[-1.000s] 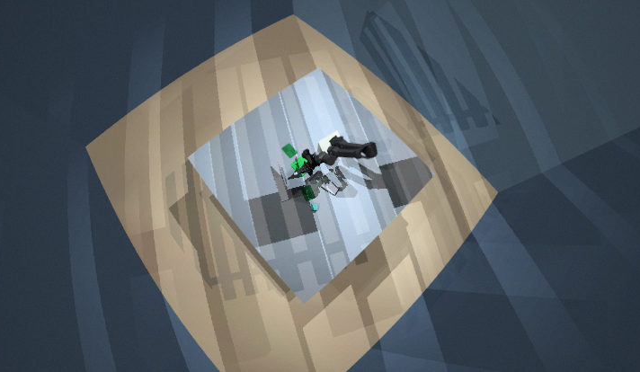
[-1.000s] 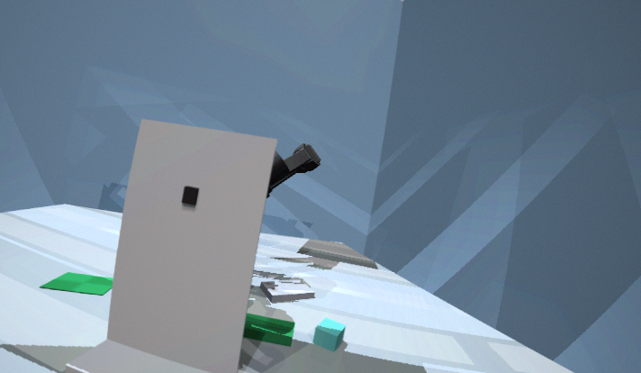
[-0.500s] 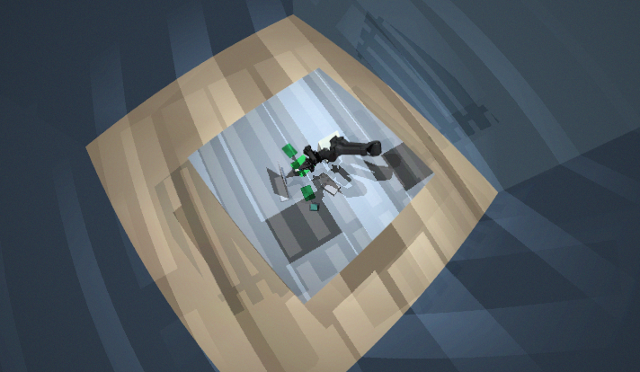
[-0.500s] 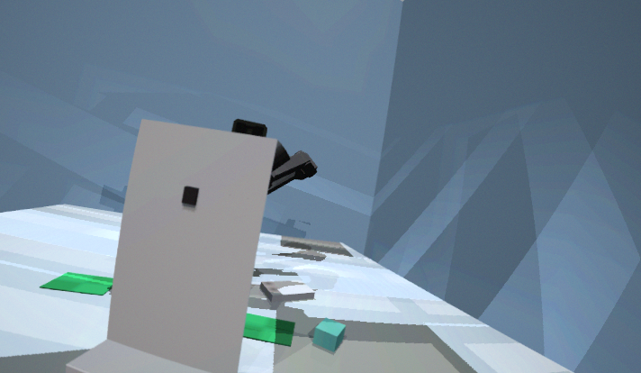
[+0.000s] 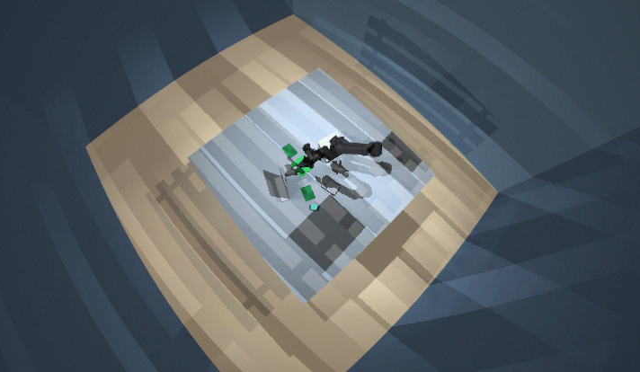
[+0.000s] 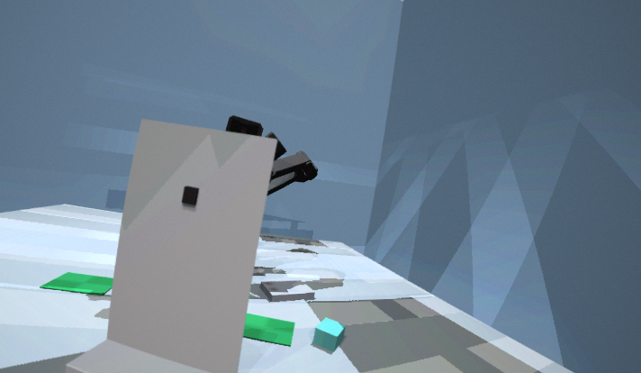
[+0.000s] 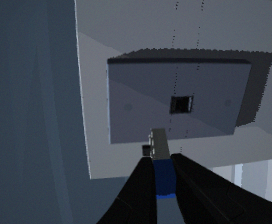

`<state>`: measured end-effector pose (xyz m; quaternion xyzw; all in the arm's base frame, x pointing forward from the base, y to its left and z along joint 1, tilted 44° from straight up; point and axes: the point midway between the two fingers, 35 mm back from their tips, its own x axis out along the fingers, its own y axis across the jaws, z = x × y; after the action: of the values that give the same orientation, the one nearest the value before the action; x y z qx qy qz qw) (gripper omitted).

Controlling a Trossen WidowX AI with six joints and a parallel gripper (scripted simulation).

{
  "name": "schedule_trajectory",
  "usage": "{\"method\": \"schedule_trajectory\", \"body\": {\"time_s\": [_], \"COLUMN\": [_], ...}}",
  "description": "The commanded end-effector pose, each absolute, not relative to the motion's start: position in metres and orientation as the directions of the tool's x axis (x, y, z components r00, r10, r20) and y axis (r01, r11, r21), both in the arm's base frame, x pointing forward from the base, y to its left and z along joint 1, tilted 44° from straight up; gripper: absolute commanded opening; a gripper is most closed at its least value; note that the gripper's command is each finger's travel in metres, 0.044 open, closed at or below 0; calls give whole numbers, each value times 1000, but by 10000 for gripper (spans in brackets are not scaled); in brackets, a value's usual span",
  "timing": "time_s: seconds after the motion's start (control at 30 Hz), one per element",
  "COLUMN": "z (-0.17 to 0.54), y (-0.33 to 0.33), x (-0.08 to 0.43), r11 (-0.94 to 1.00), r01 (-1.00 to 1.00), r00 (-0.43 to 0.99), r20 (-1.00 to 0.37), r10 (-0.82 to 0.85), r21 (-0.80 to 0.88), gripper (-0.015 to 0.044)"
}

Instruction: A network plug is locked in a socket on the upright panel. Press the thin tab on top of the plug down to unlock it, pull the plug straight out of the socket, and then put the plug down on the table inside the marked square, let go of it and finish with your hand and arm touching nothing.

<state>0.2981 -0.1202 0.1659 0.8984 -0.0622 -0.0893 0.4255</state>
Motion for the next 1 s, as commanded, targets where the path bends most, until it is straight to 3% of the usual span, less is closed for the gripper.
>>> {"method": "schedule_trajectory", "body": {"time_s": [0.0, 0.97], "z": [150, 48], "y": [-123, -117], "x": [302, 294], "r11": [-590, -282], "r01": [58, 608], "r00": [969, 790], "r20": [-188, -599], "r10": [-161, 130], "r21": [806, 742], "gripper": [0, 0]}}
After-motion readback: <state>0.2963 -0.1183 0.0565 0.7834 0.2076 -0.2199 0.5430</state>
